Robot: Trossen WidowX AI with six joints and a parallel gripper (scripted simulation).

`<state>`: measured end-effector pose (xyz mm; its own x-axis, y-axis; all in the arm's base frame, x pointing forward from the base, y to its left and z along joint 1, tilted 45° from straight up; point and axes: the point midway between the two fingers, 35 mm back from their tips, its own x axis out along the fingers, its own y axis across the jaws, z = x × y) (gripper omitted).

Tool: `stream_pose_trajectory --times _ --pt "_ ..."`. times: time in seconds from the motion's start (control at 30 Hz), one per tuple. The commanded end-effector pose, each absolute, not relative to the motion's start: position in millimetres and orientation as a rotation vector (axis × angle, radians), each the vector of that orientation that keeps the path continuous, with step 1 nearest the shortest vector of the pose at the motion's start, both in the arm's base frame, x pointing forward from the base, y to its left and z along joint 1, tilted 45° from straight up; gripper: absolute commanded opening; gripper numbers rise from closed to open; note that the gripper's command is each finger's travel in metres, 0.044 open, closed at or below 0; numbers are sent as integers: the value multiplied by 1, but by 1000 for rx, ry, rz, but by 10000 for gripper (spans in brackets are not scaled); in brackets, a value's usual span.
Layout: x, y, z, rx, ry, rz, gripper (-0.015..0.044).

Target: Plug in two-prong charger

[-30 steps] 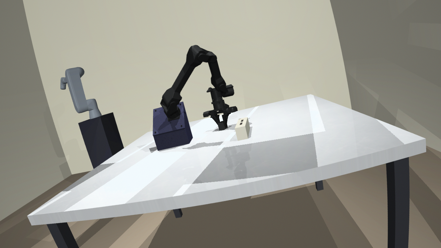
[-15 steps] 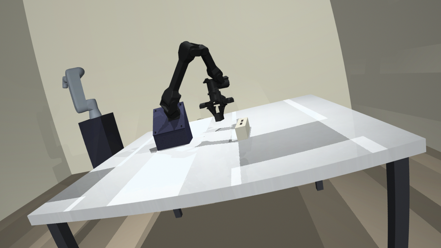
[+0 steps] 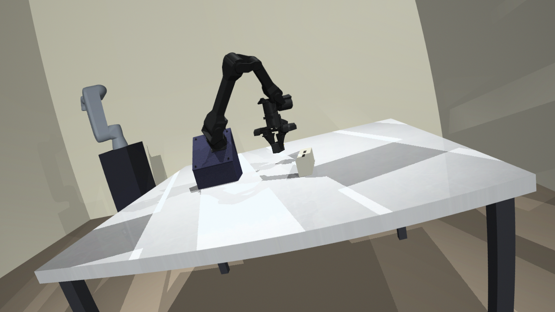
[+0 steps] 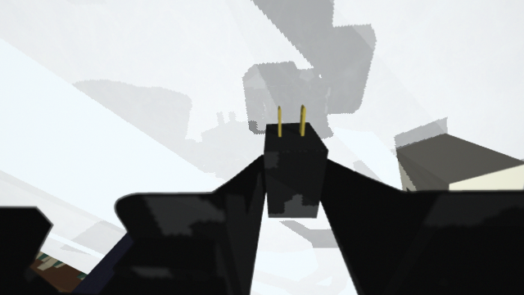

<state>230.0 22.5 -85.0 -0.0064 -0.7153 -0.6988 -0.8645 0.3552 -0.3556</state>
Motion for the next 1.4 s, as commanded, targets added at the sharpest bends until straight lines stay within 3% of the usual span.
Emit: stream_pose_trajectory --times 0.0,1.37 --pt "232 17 -80 -1369 1750 188 0" --pt "248 -53 -35 -989 1673 -141 0"
